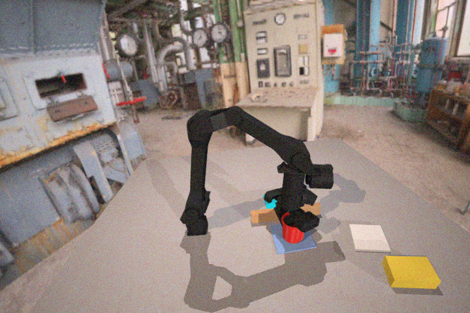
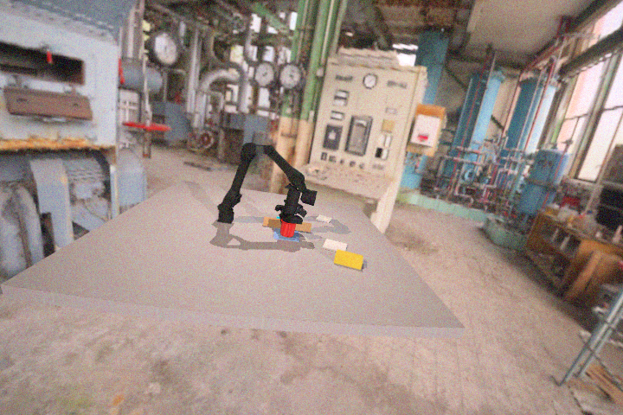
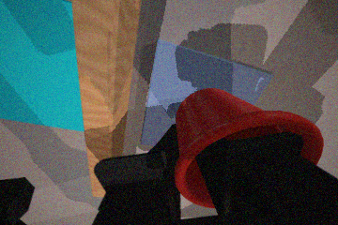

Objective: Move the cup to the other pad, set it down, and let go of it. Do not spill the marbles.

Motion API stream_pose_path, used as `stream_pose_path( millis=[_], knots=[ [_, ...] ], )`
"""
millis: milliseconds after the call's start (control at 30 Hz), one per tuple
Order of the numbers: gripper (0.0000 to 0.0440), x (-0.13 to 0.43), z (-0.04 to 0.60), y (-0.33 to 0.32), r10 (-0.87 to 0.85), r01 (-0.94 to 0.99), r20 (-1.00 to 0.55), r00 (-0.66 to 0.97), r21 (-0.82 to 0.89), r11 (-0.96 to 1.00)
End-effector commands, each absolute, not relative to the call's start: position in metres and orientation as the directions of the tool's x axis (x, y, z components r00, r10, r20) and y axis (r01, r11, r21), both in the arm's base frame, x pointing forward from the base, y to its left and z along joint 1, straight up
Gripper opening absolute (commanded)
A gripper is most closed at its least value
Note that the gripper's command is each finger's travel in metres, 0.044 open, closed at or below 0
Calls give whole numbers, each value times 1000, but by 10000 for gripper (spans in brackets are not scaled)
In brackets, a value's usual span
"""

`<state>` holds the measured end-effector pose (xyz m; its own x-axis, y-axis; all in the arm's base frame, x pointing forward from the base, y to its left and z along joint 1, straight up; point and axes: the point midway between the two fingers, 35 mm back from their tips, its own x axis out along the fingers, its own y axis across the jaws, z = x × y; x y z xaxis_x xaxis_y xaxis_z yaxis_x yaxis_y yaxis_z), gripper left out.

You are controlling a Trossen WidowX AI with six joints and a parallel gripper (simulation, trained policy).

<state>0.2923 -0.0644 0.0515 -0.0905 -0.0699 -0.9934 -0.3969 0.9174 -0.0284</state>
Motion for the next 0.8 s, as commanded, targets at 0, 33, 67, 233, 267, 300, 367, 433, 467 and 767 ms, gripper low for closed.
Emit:
stream_pose_path(
  millis=[0,33,67,233,267,300,367,433,467,767],
  knots=[
    [0,294,57,-65,-65,-442,-994,-87,-19,897],
    [0,295,59,-65,-64,-452,-994,-85,-19,892],
    [0,295,61,-65,-64,-461,-994,-83,-19,887],
    [0,300,73,-63,-65,-501,-996,-65,-24,865],
    [0,301,76,-63,-64,-506,-996,-61,-25,862],
    [0,302,78,-62,-64,-511,-996,-56,-26,859],
    [0,304,83,-60,-63,-521,-997,-47,-30,853],
    [0,307,88,-59,-63,-530,-997,-37,-34,847],
    [0,308,91,-57,-63,-534,-997,-32,-36,845],
    [0,321,109,-43,-60,-565,-998,11,-55,823]
  ],
)
